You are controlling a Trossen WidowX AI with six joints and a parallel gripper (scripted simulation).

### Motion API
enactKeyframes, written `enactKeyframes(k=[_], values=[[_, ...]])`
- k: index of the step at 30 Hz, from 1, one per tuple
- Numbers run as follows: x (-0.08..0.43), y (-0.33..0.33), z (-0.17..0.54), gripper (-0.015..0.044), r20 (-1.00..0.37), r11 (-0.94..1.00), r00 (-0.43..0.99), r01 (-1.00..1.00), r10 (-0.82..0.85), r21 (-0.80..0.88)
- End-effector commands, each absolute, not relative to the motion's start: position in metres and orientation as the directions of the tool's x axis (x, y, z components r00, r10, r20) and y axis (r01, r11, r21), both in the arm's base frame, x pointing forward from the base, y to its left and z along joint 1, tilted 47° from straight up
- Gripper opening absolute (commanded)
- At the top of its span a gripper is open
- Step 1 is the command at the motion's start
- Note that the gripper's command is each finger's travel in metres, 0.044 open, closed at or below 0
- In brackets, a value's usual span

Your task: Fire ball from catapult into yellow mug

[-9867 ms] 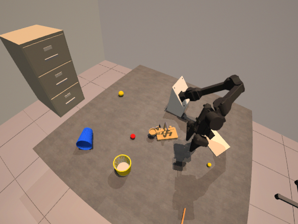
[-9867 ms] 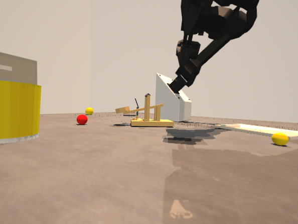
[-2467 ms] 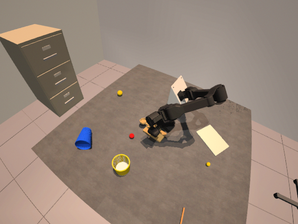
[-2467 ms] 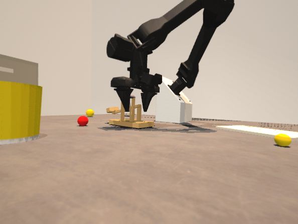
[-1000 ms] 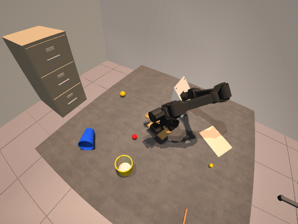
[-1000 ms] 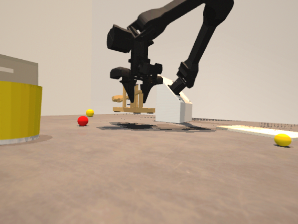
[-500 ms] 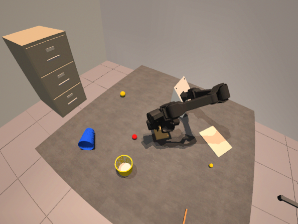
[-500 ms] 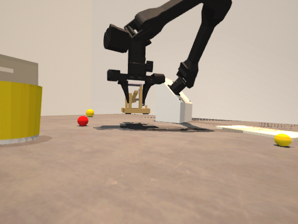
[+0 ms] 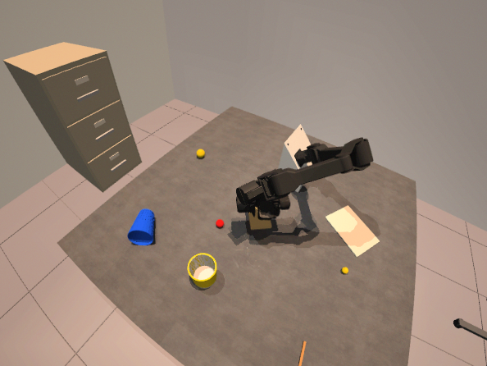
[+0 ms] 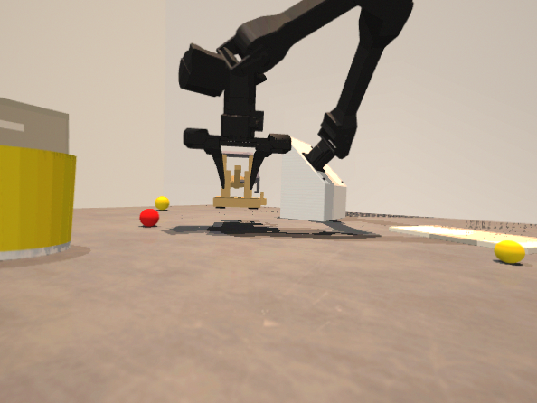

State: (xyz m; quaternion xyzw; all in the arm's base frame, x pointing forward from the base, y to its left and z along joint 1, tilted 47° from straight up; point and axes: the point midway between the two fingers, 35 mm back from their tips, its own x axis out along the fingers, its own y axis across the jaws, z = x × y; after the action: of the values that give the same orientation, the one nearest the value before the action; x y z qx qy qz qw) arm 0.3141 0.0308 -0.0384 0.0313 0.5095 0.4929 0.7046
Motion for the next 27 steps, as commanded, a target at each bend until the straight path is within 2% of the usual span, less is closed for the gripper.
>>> enactKeyframes(k=[1,27], values=[[0.314,0.034,-0.042,0.0000,-0.687,0.516,-0.003,-0.657,0.727,0.549],[0.314,0.059,-0.064,0.0000,-0.686,0.510,-0.008,-0.662,0.728,0.549]])
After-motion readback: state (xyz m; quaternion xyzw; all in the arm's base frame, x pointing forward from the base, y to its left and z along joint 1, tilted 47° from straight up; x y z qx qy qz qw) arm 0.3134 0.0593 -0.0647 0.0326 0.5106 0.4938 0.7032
